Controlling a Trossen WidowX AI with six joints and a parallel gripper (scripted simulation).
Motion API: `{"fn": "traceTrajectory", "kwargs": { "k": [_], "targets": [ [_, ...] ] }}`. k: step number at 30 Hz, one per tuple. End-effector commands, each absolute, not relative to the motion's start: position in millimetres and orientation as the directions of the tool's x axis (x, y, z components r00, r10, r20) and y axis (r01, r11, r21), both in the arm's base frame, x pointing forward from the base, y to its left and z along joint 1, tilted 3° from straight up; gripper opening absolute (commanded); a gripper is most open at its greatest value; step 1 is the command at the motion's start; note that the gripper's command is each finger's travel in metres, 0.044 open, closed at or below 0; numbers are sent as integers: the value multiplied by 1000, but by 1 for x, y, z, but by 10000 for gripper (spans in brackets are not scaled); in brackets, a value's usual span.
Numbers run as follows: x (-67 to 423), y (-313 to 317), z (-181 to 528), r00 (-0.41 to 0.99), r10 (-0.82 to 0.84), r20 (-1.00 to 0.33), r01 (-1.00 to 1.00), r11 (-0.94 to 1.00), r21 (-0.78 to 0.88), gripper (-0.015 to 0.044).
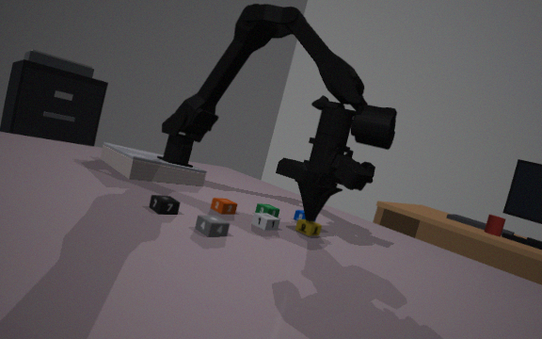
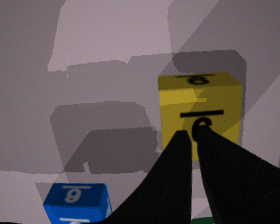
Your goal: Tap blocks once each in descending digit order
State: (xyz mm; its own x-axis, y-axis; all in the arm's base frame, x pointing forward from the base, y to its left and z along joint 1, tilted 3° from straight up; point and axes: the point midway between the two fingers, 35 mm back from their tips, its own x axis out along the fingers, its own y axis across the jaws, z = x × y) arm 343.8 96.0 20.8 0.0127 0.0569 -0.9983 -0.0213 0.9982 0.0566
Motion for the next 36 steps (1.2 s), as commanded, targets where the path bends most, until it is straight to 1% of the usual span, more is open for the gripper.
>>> {"fn": "traceTrajectory", "kwargs": {
  "k": [1,6,9,15,21,27,30,36],
  "targets": [
    [342,96,15,4,55,-998,-15,998,55,20],
    [342,96,15,4,55,-998,-15,998,55,20],
    [342,94,41,5,55,-998,-16,998,55,20],
    [343,94,47,5,55,-998,-15,998,55,20],
    [342,90,123,5,55,-998,-15,998,55,20],
    [342,88,125,5,54,-998,-14,998,54,20],
    [343,67,125,15,54,-998,11,998,55,20],
    [334,-4,122,32,46,-998,54,997,47,20]
  ]
}}
